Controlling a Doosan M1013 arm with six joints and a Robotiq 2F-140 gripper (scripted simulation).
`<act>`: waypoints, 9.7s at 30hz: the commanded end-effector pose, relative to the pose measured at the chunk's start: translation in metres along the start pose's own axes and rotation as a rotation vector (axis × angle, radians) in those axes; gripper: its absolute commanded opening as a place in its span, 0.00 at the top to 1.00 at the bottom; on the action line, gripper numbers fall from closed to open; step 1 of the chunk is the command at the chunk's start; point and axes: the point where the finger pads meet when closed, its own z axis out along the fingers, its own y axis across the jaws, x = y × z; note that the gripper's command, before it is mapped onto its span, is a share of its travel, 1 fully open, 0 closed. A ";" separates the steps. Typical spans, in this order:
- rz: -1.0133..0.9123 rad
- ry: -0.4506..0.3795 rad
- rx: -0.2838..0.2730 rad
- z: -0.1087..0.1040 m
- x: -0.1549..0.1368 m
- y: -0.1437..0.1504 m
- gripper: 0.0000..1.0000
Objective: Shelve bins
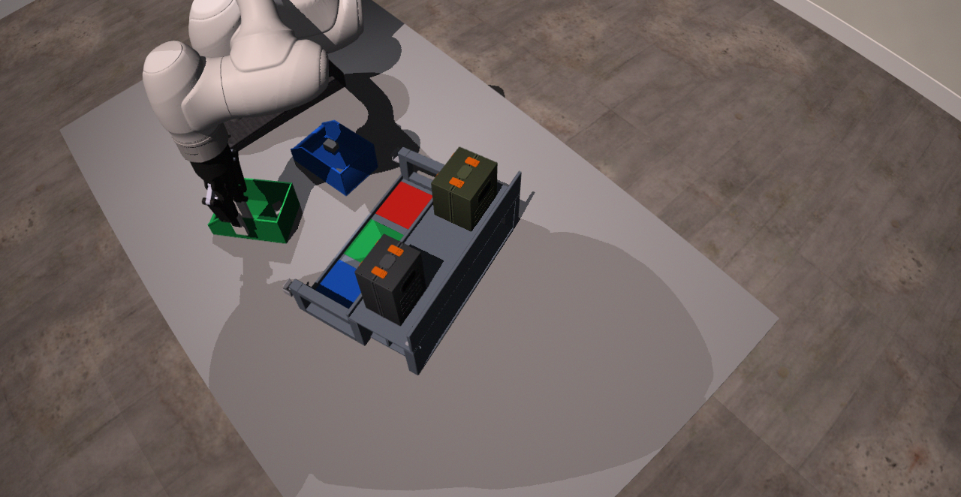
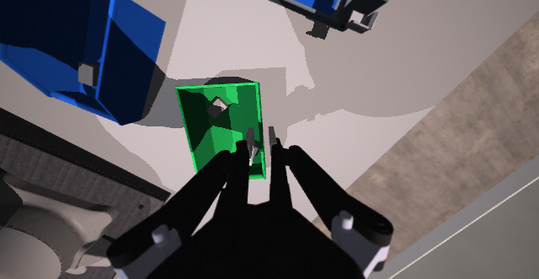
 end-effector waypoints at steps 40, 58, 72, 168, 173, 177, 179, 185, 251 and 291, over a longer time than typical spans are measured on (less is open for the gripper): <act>0.000 0.000 0.000 0.000 0.000 0.000 0.90; 0.000 0.000 0.000 0.000 0.000 0.000 0.90; 0.000 0.000 0.000 0.000 0.000 0.000 0.90; 0.000 0.000 0.000 -0.075 0.000 0.000 0.90; 0.000 0.000 0.000 -0.079 0.000 0.000 0.90; 0.000 0.000 0.000 -0.081 0.000 0.000 0.90; 0.000 0.000 0.000 -0.082 0.000 0.000 0.90; 0.000 0.000 0.000 -0.084 0.000 0.000 0.90; 0.101 0.000 0.000 -0.086 0.022 -0.011 0.90; 0.359 0.000 0.000 -0.086 0.078 -0.040 0.90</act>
